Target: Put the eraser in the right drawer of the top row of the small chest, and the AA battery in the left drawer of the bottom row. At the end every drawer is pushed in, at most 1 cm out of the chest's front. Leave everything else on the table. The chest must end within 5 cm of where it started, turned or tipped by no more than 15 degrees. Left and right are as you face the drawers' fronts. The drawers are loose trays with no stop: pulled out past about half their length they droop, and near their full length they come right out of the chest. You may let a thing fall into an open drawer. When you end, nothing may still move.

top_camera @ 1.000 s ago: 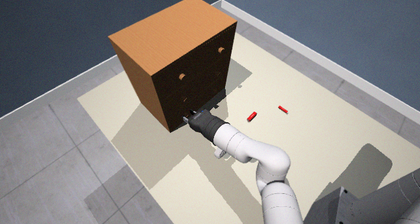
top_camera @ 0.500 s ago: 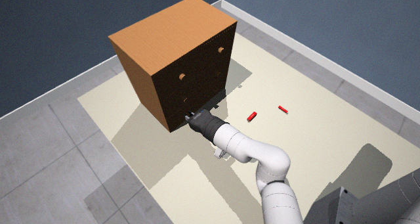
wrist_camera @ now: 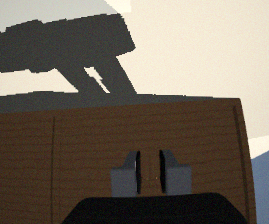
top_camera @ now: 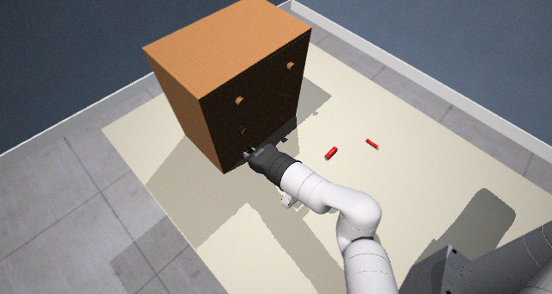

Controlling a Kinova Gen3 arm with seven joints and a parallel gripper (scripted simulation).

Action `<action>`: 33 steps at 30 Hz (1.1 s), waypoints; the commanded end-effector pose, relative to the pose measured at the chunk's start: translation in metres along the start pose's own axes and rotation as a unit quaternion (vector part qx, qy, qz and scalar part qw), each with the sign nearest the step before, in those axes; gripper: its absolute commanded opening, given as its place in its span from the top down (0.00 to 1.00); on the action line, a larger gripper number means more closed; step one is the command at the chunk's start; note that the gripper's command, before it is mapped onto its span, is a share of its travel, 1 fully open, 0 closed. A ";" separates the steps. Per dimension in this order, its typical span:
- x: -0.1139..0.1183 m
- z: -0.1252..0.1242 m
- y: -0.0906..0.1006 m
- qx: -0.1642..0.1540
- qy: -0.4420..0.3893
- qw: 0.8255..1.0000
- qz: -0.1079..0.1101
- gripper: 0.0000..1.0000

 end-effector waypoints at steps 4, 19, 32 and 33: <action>0.001 0.001 0.000 0.000 0.001 1.000 -0.001 0.63; 0.000 -0.002 0.008 0.000 0.001 1.000 -0.001 0.63; 0.000 -0.006 0.020 0.001 0.001 1.000 -0.001 0.63; 0.000 -0.007 0.022 0.001 0.001 1.000 -0.001 0.63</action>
Point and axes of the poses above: the point where the finger pads meet when closed, its own y axis back along the fingers, its own x axis across the jaws, z = x × y, the point moved 8 cm from there along y, back along the fingers, and after that the axes turned 11 degrees about -y, right-handed, at the moved point
